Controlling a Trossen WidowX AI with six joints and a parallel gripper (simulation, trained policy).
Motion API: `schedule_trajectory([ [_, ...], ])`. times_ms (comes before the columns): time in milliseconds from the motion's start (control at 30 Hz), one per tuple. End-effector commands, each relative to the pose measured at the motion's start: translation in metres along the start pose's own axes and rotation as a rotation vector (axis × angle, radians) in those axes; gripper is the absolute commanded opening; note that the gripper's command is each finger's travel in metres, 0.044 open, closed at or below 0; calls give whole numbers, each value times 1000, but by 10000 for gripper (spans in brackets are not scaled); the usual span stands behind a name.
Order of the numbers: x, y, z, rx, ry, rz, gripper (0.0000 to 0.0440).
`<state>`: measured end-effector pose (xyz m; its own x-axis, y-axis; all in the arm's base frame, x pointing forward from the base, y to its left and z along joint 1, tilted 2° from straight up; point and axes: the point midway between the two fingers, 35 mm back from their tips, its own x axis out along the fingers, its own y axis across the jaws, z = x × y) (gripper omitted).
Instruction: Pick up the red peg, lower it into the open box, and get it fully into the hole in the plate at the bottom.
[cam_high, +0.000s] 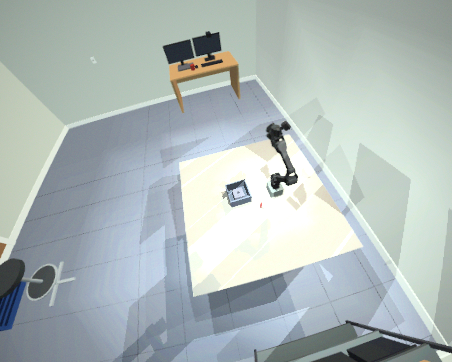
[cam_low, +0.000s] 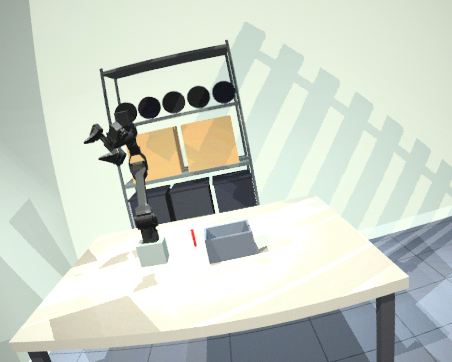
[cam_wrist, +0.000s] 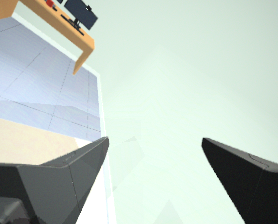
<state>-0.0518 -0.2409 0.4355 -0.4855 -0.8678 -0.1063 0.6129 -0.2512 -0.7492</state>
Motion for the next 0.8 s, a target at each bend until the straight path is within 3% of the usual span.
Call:
schedule_trajectory([
  [0,5,33,1,-11,8,100,440],
  [333,-8,145,0,-64,60,431,440],
  [767,-82,256,-13,-143,140,777,440],
])
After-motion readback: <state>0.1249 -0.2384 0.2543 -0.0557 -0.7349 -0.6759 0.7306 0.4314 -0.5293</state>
